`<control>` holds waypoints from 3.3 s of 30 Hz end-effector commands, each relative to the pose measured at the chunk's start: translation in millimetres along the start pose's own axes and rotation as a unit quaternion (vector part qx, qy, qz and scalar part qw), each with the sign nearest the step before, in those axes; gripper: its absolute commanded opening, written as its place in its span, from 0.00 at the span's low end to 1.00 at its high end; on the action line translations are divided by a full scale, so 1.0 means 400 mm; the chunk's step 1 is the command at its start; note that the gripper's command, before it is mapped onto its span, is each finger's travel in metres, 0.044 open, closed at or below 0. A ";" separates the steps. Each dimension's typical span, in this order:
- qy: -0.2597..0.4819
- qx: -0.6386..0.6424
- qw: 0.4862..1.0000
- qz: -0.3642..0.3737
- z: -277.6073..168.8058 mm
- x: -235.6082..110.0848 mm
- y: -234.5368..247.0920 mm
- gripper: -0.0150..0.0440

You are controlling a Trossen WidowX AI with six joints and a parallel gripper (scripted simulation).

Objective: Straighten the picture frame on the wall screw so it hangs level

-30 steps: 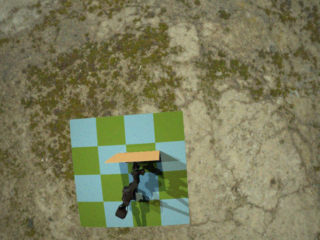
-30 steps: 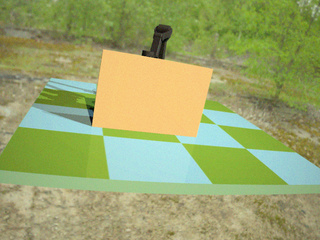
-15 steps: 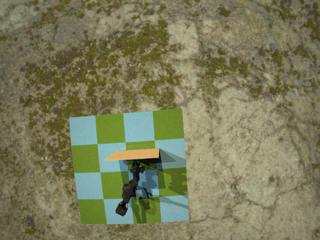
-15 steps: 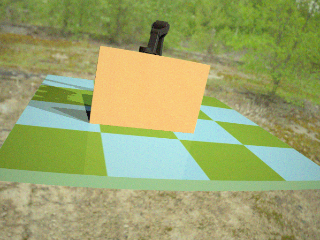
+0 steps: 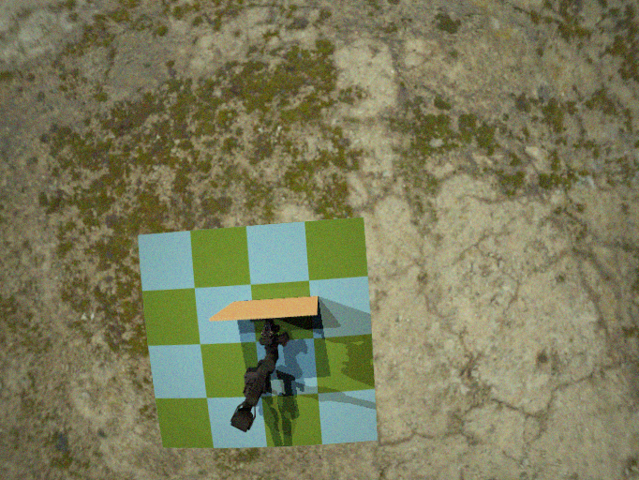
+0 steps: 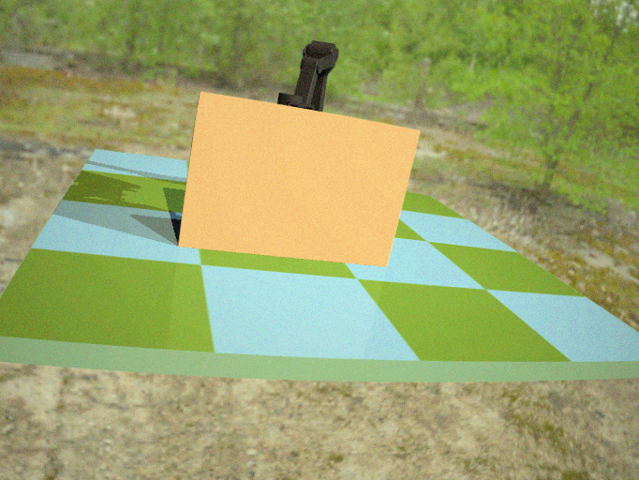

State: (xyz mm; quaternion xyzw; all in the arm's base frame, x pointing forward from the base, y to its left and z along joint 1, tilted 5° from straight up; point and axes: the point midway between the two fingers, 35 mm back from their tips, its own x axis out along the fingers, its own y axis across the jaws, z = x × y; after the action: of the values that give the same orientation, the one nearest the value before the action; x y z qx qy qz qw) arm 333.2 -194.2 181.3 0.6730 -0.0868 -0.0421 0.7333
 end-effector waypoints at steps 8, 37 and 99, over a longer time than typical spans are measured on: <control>-0.002 0.127 0.992 -0.001 0.003 -0.229 -0.015 0.69; -0.003 0.139 0.990 -0.006 0.008 -0.461 0.082 0.69; -0.003 0.139 0.990 -0.006 0.008 -0.461 0.082 0.69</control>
State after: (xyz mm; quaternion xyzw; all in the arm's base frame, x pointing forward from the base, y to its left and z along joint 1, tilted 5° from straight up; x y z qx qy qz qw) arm 149.9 -162.0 201.5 0.7672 -0.0916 -0.0368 0.6338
